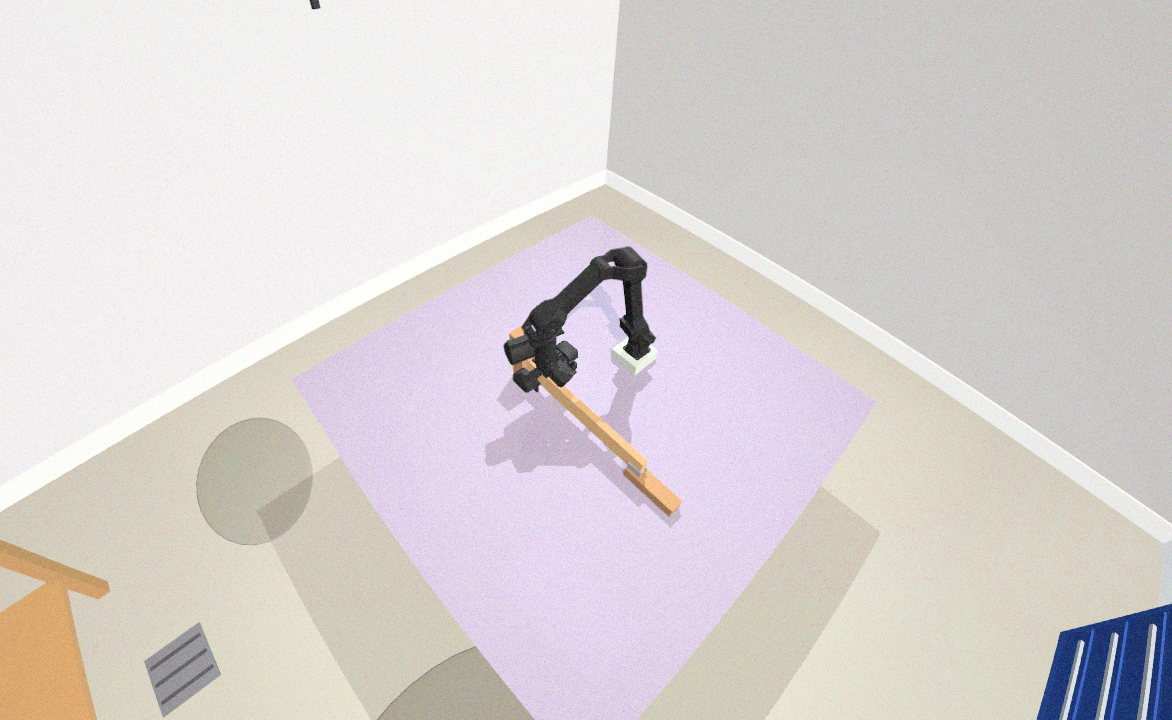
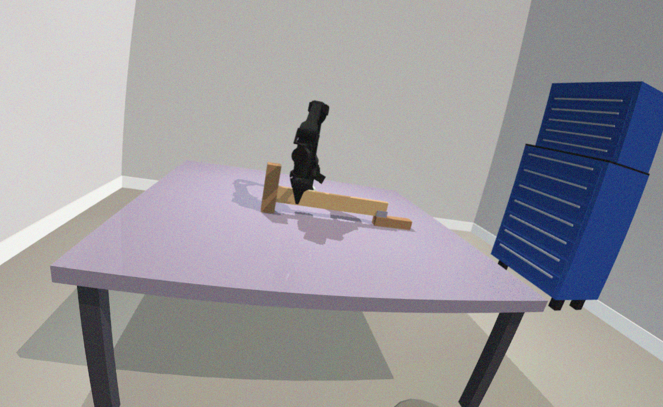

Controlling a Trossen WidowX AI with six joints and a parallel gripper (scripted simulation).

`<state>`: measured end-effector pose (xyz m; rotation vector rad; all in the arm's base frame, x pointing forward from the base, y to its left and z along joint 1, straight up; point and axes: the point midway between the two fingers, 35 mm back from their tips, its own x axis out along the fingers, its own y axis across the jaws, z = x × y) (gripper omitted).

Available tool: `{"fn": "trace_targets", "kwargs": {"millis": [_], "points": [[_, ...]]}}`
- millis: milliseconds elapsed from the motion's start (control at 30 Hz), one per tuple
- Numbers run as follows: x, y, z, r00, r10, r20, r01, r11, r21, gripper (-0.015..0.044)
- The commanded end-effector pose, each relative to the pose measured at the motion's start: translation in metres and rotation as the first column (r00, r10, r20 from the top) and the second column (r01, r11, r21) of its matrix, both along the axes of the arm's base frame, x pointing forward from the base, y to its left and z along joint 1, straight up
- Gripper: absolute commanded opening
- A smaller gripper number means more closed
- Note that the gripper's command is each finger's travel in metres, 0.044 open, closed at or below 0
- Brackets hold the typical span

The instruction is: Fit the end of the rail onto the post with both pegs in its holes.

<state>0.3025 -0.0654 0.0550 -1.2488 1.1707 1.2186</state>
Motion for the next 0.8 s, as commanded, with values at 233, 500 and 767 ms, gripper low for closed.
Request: {"fn": "trace_targets", "kwargs": {"millis": [233, 500, 767], "points": [[0.0, 0.007, 0.007, 1.0, 0.0, 0.002, 0.0, 1.0, -0.001, 0.044], [-0.002, 0.031, 0.03, 1.0, -0.003, 0.004, 0.003, 1.0, -0.004, 0.044], [-0.002, 0.031, 0.03, 1.0, -0.003, 0.004, 0.003, 1.0, -0.004, 0.044]]}}
